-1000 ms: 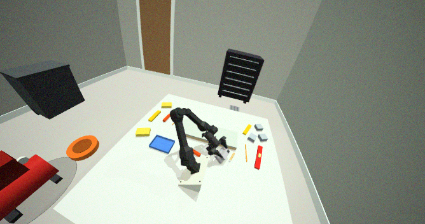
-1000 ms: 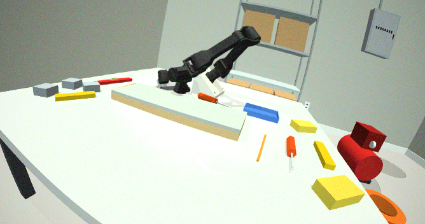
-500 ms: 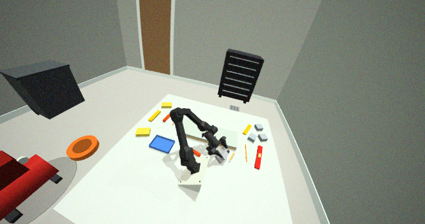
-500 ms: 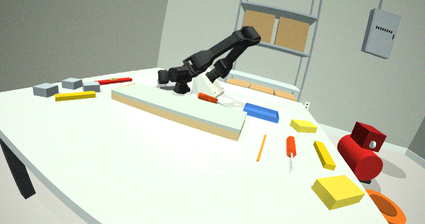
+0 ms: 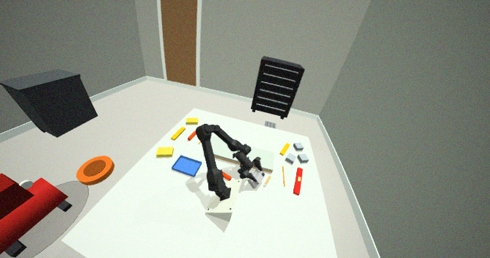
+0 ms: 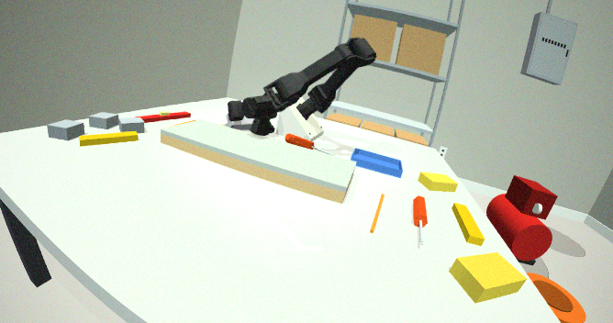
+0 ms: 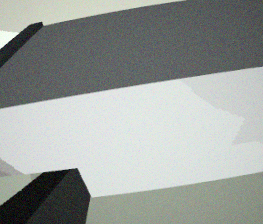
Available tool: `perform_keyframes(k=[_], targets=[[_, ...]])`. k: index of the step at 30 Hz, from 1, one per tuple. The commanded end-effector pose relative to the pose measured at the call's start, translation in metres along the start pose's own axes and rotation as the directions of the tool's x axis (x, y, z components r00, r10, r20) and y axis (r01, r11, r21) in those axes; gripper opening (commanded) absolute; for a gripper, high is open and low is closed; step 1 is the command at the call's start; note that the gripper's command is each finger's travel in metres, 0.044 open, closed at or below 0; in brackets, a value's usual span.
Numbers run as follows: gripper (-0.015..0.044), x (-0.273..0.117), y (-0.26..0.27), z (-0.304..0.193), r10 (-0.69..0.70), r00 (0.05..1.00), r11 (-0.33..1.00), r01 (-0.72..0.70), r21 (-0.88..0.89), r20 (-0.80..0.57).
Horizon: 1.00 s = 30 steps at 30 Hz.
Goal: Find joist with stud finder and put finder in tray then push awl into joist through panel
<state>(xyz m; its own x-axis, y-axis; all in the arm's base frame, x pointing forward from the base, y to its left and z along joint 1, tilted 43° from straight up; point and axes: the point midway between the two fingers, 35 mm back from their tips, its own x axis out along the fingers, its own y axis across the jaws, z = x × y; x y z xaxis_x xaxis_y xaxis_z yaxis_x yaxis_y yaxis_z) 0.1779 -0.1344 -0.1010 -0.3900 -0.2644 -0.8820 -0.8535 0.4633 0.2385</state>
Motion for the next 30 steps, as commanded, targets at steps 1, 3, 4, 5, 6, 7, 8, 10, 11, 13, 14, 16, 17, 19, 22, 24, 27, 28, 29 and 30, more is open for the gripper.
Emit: perform_keyframes(k=[1, 3, 4, 5, 6, 7, 8, 10, 11, 13, 14, 16, 17, 19, 22, 24, 27, 28, 29, 30], targets=[[0.0380, -0.0002, -0.0001, 0.0008, 0.000, 1.000, 1.000, 0.000, -0.001, 0.005], [0.0380, 0.0000, 0.0000, 0.0000, 0.000, 1.000, 1.000, 0.000, 0.000, 0.000], [0.0380, 0.0000, 0.0000, 0.0000, 0.000, 1.000, 1.000, 0.000, 0.000, 0.000], [0.0380, 0.0000, 0.0000, 0.0000, 0.000, 1.000, 1.000, 0.000, 0.000, 0.000], [0.0380, 0.0000, 0.0000, 0.0000, 0.000, 1.000, 1.000, 0.000, 0.000, 0.000], [0.0380, 0.0000, 0.0000, 0.0000, 0.000, 1.000, 1.000, 0.000, 0.000, 0.000], [0.0380, 0.0000, 0.0000, 0.0000, 0.000, 1.000, 1.000, 0.000, 0.000, 0.000], [0.0380, 0.0000, 0.0000, 0.0000, 0.000, 1.000, 1.000, 0.000, 0.000, 0.000], [0.0380, 0.0000, 0.0000, 0.0000, 0.000, 1.000, 1.000, 0.000, 0.000, 0.000], [0.0433, 0.0000, 0.0000, -0.0001, 0.000, 1.000, 1.000, 0.000, 0.000, -0.001], [0.0440, 0.0000, 0.0000, -0.0001, 0.000, 1.000, 1.000, 0.000, 0.000, -0.001], [0.0440, 0.0000, 0.0000, -0.0001, 0.000, 1.000, 1.000, 0.000, 0.000, -0.001], [0.0440, 0.0000, 0.0000, -0.0001, 0.000, 1.000, 1.000, 0.000, 0.000, -0.001], [0.0440, 0.0000, 0.0000, -0.0001, 0.000, 1.000, 1.000, 0.000, 0.000, -0.001], [0.0440, 0.0000, 0.0000, -0.0001, 0.000, 1.000, 1.000, 0.000, 0.000, -0.001], [0.0440, 0.0000, 0.0000, -0.0001, 0.000, 1.000, 1.000, 0.000, 0.000, -0.001], [0.0440, -0.0009, -0.0001, -0.0001, 0.000, 1.000, 1.000, 0.000, 0.000, -0.001], [0.0440, -0.0018, -0.0001, 0.0000, 0.000, 1.000, 1.000, 0.000, 0.000, -0.001], [0.0440, -0.0029, -0.0002, 0.0000, 0.000, 1.000, 1.000, 0.000, 0.000, -0.001], [0.0440, -0.0044, -0.0003, 0.0000, 0.000, 1.000, 1.000, 0.000, 0.000, -0.001]])
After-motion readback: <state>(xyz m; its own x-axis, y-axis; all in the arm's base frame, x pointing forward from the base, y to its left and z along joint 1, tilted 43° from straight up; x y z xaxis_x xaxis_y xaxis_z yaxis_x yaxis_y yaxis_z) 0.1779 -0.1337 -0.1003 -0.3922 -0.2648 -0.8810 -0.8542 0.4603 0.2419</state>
